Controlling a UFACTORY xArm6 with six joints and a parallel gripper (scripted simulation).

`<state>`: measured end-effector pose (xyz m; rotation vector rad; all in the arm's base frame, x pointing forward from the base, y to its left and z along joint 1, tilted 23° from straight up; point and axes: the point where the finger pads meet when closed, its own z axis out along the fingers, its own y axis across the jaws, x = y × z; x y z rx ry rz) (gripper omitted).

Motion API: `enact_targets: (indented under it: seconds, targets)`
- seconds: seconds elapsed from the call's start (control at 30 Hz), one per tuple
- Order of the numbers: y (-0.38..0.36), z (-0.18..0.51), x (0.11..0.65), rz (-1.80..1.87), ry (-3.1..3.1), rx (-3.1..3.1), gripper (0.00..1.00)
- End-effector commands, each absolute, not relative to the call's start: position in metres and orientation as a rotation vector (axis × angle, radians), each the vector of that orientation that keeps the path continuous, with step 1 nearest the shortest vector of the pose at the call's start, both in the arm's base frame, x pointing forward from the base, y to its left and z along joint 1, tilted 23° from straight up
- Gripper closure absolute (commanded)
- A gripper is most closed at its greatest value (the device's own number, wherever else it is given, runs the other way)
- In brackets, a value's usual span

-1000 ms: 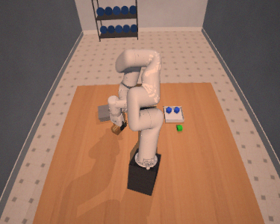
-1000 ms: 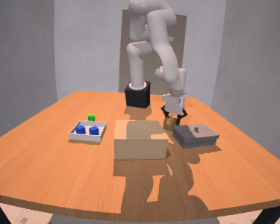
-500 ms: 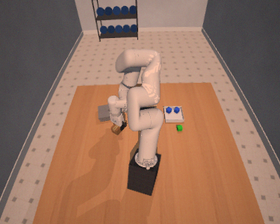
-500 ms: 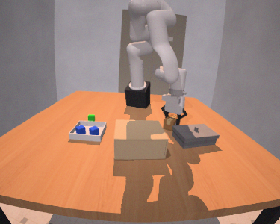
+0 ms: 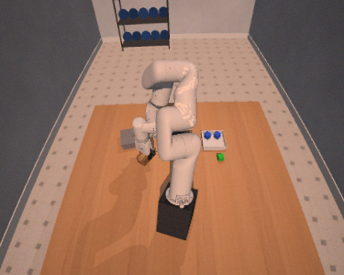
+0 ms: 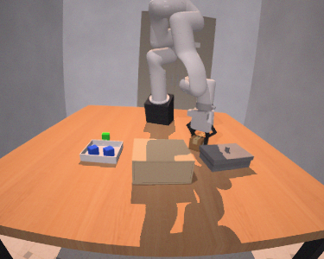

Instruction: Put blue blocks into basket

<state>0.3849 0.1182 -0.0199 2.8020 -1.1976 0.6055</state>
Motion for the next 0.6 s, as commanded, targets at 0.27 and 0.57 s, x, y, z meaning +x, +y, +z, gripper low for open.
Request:
enact_targets:
  seconds: [0.27, 0.57]
  targets:
    - [0.120, -0.015, 0.384, 0.608, -1.198, 2.803, 0.38]
    - [0.122, -0.001, 0.379, 0.608, -1.198, 2.803, 0.38]
